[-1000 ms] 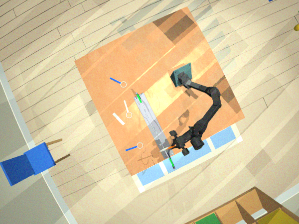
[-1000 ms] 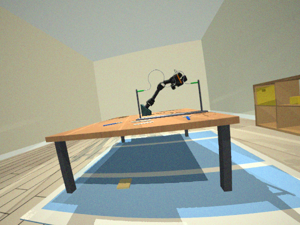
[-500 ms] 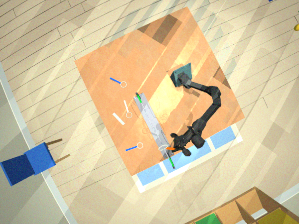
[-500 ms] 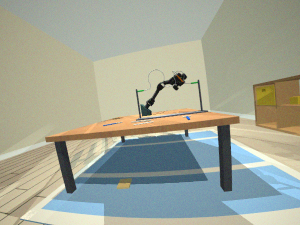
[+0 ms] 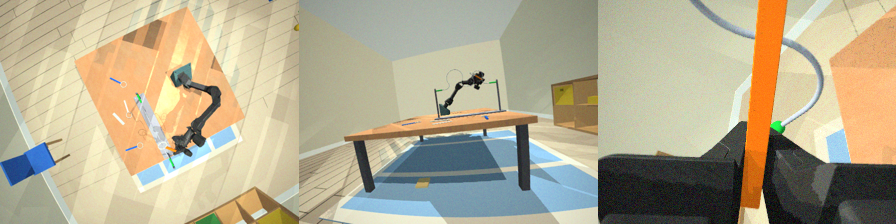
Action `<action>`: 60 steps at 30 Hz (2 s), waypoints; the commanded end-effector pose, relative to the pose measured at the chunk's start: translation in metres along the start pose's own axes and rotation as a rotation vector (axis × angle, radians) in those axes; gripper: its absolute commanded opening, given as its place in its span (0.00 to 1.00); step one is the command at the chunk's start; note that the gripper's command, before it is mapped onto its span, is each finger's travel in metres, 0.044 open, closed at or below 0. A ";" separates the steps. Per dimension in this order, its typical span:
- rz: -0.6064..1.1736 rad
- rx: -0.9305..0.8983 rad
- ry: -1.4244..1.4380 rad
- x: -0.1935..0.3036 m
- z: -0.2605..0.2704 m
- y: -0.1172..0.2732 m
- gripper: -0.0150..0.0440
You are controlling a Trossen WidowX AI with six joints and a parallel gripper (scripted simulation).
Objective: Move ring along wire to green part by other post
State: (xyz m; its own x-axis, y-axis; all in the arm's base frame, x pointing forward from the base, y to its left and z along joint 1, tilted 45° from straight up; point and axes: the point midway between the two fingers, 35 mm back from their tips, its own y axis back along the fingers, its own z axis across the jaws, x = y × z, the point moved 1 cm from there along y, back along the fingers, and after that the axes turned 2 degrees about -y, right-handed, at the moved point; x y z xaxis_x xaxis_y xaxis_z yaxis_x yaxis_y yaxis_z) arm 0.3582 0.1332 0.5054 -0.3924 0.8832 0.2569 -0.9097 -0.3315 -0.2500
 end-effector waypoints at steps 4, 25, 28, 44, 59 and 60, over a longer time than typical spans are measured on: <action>-0.017 -0.078 -0.132 -0.001 0.009 -0.001 0.00; -0.053 -0.289 -0.496 -0.007 0.033 0.001 0.00; -0.058 -0.317 -0.545 -0.008 0.036 0.001 0.00; -0.074 -0.415 -0.716 -0.011 0.041 0.002 0.00; -0.064 -0.372 -0.636 0.005 0.024 -0.005 0.00; -0.063 -0.364 -0.621 0.007 0.022 -0.006 0.00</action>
State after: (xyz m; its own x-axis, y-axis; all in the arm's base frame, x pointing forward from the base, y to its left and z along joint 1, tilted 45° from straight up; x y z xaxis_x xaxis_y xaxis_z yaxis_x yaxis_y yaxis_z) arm 0.3569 0.1272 0.5334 -0.4483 0.4712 0.7596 -0.8709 -0.0386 -0.4900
